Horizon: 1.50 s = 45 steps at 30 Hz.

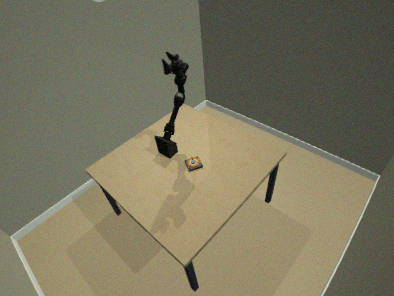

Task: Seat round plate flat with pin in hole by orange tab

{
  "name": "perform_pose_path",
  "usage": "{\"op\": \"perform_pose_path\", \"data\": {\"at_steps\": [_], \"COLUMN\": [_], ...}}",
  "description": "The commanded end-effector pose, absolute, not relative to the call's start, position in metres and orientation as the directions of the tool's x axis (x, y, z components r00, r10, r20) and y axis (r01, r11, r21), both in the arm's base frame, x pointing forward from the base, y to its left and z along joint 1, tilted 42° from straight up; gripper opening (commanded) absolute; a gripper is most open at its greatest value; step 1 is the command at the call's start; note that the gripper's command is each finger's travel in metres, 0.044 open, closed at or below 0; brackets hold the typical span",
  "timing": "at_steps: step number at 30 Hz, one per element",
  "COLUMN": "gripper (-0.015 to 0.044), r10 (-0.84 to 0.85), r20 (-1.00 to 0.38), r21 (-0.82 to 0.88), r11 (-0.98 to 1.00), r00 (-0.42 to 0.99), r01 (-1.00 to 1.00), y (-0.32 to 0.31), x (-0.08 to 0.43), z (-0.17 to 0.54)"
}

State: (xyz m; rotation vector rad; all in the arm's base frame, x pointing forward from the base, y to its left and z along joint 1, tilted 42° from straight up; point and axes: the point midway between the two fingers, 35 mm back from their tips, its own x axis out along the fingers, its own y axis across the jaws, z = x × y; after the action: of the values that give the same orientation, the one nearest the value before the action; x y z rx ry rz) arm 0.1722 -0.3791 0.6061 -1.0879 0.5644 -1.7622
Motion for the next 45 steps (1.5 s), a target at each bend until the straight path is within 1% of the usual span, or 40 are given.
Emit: {"op": "perform_pose_path", "data": {"at_steps": [1, 2, 4, 8, 9, 11, 15, 18, 20, 24, 25, 29, 32, 33, 34, 35, 40, 41, 43, 45], "gripper": [0.0374, 0.0347, 0.0295, 0.019, 0.0164, 0.0111, 0.0006, 0.0, 0.0, 0.0, 0.0, 0.0, 0.0, 0.0, 0.0, 0.0, 0.0, 0.0, 0.0, 0.0], "r10": [-0.9, -0.914, -0.943, -0.943, -0.942, -0.923, -0.857, -0.805, -0.736, -0.607, -0.591, -0.388, -0.236, -0.218, -0.165, -0.084, 0.171, 0.188, 0.312, 0.401], "r20": [0.416, 0.398, 0.322, 0.233, 0.221, 0.133, -0.029, -0.126, -0.241, -0.407, -0.423, -0.596, -0.7, -0.71, -0.741, -0.783, -0.874, -0.878, -0.893, -0.887], "r21": [-0.764, -0.78, -0.827, -0.859, -0.863, -0.883, -0.89, -0.873, -0.835, -0.746, -0.736, -0.583, -0.446, -0.429, -0.377, -0.293, 0.004, 0.026, 0.189, 0.313], "r11": [-0.424, -0.382, -0.234, -0.085, -0.068, 0.054, 0.258, 0.367, 0.49, 0.652, 0.667, 0.811, 0.881, 0.888, 0.904, 0.924, 0.938, 0.936, 0.914, 0.886], "r00": [-0.13, -0.078, 0.089, 0.237, 0.253, 0.36, 0.515, 0.58, 0.633, 0.682, 0.687, 0.703, 0.675, 0.669, 0.651, 0.617, 0.454, 0.44, 0.325, 0.227], "r01": [0.486, 0.495, 0.511, 0.505, 0.501, 0.465, 0.377, 0.321, 0.252, 0.135, 0.121, -0.046, -0.155, -0.167, -0.2, -0.246, -0.346, -0.35, -0.359, -0.343], "y": [-0.38, -0.383, -0.388, -0.385, -0.384, -0.375, -0.352, -0.336, -0.315, -0.277, -0.273, -0.218, -0.177, -0.172, -0.157, -0.135, -0.063, -0.058, -0.022, 0.004], "x": [0.177, 0.193, 0.241, 0.283, 0.288, 0.319, 0.366, 0.386, 0.403, 0.422, 0.423, 0.436, 0.434, 0.434, 0.431, 0.425, 0.393, 0.389, 0.363, 0.34], "z": [0.603, 0.592, 0.554, 0.515, 0.511, 0.477, 0.417, 0.381, 0.339, 0.277, 0.271, 0.205, 0.162, 0.157, 0.144, 0.124, 0.068, 0.064, 0.041, 0.026]}}
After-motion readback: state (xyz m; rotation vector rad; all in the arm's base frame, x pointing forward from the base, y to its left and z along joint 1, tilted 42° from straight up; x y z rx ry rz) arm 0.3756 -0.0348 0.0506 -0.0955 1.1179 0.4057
